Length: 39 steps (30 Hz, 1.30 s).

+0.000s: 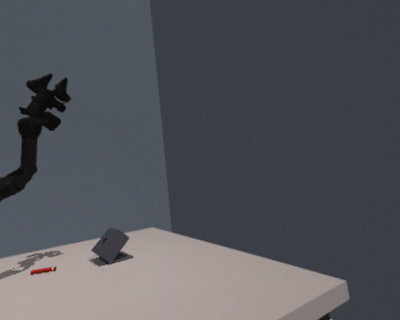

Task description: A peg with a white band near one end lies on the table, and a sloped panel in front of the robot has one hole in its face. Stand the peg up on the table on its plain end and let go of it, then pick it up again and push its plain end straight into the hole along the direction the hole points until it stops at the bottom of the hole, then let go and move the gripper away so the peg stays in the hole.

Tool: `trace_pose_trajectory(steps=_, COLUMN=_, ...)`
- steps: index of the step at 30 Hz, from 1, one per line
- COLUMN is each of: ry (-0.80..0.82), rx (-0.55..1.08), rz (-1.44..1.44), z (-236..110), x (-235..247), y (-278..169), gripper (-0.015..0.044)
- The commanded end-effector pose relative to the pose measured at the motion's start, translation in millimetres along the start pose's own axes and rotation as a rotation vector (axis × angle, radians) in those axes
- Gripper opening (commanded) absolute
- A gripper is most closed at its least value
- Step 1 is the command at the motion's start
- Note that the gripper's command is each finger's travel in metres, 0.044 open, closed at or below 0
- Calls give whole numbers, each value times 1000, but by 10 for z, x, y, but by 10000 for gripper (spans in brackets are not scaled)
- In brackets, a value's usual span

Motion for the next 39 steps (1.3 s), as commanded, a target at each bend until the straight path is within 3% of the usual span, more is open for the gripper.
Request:
trace_pose_trajectory(steps=1, ry=-2, rx=1, rz=4, z=-2, x=-7, y=-7, gripper=426)
trace_pose_trajectory(steps=10, ry=-81, rx=63, rz=132, z=-91, x=-331, y=-428, gripper=440)
trace_pose_trajectory(steps=28, ry=-154, rx=300, rz=295, z=-276, x=-480, y=-1383, gripper=440)
trace_pose_trajectory(steps=39, ry=-115, rx=433, rz=349, z=-421, x=-466, y=-1967, gripper=440)
Point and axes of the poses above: the point midway between the two fingers, 35 mm back from their tips, its own z axis out along the fingers, its own x axis across the jaws, y = z × x, the point moved 9 cm from there along -z, back along the fingers, and after that the axes turned 3 degrees about -z, right-handed, at the moved point
